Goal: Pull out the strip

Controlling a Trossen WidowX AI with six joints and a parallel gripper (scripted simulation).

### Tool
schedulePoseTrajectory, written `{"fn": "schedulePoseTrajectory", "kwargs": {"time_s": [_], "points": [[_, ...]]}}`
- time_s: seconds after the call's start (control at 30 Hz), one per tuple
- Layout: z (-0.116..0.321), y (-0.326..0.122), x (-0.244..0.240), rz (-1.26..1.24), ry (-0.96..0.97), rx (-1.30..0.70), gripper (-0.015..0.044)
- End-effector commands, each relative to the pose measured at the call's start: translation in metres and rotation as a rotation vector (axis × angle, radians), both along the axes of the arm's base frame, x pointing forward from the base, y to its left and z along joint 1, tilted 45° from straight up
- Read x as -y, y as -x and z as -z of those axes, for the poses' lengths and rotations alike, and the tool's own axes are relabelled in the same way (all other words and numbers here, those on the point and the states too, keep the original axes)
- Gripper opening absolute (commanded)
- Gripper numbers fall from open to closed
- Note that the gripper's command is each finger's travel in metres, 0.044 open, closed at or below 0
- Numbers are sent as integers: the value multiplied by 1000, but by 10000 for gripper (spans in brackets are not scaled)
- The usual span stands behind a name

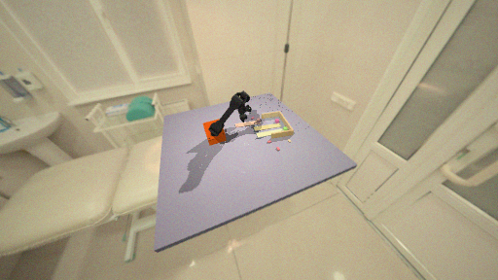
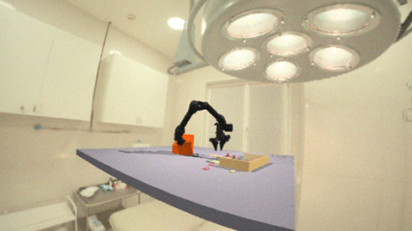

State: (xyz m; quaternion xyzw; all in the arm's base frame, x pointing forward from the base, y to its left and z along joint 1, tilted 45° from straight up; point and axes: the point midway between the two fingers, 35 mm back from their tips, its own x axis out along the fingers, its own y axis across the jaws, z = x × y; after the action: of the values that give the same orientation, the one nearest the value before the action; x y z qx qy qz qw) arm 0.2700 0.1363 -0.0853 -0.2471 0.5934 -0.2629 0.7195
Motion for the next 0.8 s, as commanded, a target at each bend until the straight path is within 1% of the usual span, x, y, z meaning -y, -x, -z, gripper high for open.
{"fn": "schedulePoseTrajectory", "kwargs": {"time_s": [0.0,0.03,0.77], "points": [[-3,-14,-2,-7,8,-3,420],[-4,-18,-2,-7,8,-3,440],[-30,-102,-15,-7,8,0,440]]}}
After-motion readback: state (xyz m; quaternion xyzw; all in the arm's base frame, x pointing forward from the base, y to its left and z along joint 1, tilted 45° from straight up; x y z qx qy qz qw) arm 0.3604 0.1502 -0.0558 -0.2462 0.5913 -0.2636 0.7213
